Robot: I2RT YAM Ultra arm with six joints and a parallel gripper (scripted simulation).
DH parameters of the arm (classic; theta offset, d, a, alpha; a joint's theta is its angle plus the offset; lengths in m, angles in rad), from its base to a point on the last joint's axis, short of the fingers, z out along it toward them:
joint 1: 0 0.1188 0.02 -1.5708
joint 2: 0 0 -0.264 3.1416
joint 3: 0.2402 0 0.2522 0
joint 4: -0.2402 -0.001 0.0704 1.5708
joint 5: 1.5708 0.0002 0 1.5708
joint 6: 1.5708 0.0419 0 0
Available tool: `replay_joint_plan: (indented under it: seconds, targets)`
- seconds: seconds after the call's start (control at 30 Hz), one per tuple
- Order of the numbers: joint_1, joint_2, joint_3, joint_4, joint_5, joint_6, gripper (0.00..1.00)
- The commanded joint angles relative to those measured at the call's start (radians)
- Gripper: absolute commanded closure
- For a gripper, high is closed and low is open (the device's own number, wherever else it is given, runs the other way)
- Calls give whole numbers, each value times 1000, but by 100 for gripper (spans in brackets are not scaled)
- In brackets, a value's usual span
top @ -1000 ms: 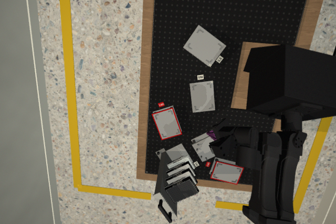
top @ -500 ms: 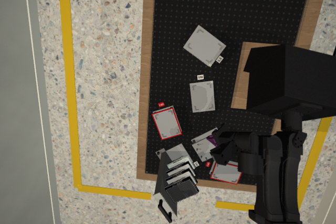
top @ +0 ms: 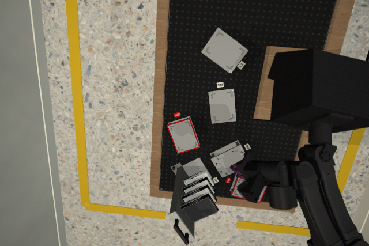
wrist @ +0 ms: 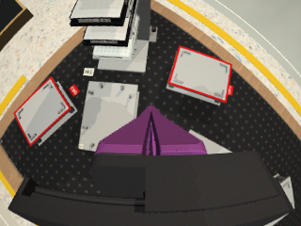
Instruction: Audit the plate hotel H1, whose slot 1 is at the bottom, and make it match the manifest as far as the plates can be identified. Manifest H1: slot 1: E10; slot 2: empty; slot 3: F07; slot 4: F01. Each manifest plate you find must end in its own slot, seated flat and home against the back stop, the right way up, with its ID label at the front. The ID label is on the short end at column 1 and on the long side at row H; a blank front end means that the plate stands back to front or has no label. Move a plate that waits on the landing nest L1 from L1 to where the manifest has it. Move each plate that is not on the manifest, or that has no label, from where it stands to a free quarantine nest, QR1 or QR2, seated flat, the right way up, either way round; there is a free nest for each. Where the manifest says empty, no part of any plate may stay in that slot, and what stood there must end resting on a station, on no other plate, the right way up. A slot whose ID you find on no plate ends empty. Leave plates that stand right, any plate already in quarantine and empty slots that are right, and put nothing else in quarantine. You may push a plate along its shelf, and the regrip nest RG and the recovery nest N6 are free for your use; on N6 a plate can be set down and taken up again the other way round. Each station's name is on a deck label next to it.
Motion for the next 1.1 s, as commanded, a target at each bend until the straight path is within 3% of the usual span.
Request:
replay_joint_plan:
  seconds: [0.0, 0.13, 0.3, 0.7, 0.77, 1.07]
  targets:
    - [17, -104, 9, -211, 52, -13, 100]
    - [53, -244, 25, -376, 87, -24, 100]
    - [64, -282, 31, -423, 99, -27, 100]
    - [179, -641, 90, -863, 212, -52, 100]
    - [179, -641, 90, -863, 212, -52, 100]
    - [314, -810, 162, -1120, 346, -73, 100]
